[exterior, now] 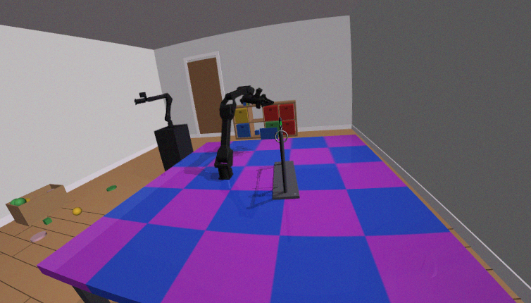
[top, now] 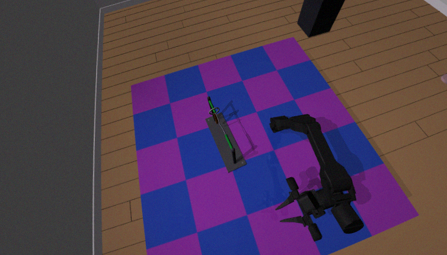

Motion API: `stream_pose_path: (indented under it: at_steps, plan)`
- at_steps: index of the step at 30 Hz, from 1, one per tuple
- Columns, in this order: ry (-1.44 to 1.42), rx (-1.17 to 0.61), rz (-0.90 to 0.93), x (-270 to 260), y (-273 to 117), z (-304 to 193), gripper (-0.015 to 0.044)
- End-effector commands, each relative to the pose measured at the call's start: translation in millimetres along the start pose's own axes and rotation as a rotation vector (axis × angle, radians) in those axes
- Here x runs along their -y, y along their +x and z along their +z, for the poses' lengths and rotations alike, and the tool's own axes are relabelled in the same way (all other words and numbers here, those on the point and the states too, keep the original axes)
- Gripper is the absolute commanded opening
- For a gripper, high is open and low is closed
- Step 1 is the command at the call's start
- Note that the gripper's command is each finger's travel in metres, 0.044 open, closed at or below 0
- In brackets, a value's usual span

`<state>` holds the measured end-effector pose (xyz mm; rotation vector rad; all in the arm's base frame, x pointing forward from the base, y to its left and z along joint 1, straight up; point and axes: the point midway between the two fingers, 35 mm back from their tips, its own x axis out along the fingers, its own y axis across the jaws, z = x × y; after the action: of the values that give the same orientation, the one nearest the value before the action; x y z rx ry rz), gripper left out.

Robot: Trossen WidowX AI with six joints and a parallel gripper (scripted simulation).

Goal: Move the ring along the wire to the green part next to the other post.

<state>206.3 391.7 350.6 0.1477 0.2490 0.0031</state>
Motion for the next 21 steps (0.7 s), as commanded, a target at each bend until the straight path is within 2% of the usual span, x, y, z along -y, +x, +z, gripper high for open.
stream_pose_path:
  at_steps: [1, 11, 21]
  plan:
    - [-0.014, -0.037, -0.069, 26.2, 44.5, 10.2, 0.016]
    - [-0.044, -0.109, -0.201, 95.6, 133.2, 26.7, 0.016]
    - [-0.066, -0.158, -0.304, 185.2, 200.4, 44.4, 0.016]
